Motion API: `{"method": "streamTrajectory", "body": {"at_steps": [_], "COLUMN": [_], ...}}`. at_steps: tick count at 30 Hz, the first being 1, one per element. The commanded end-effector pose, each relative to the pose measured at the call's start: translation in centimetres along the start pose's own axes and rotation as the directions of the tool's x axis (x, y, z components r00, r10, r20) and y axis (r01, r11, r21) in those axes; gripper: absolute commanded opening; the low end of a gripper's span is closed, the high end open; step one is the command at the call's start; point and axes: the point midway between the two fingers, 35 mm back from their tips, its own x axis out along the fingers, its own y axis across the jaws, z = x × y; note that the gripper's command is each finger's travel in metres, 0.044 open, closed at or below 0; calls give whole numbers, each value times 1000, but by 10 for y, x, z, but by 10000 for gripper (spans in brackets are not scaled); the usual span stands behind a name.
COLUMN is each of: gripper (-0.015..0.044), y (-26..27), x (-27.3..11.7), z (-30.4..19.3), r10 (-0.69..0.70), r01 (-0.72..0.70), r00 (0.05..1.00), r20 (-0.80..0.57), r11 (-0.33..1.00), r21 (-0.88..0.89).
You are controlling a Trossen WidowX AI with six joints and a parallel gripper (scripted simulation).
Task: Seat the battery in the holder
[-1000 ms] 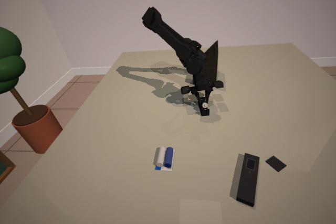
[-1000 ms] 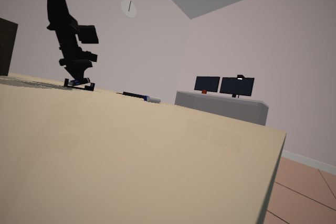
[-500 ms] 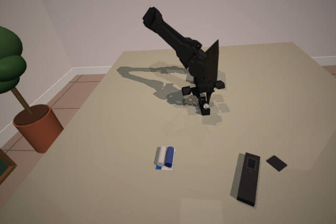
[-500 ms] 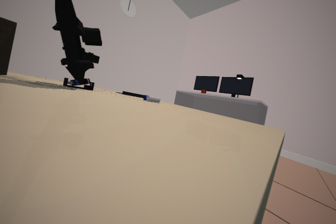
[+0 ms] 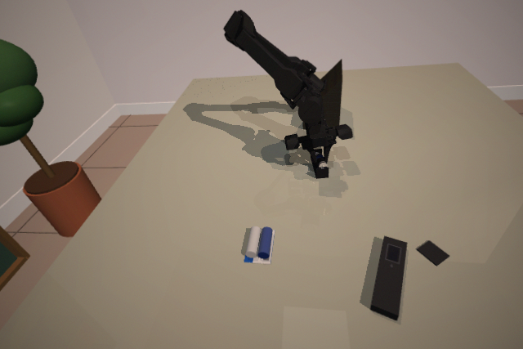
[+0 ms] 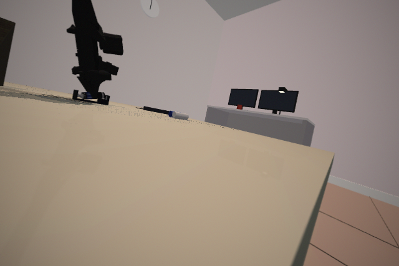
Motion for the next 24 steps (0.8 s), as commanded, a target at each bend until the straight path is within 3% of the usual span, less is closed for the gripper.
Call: {"method": "streamTrajectory", "body": {"at_steps": [1,24], "gripper": [84,84], "y": [2,-1], "x": [4,5], "z": [-5,-5], "r10": [5,13], "r01": [-5,-12], "r00": [999,986], "r20": [-39,-165], "r11": [1000,1000], "r21": [-6,7]}}
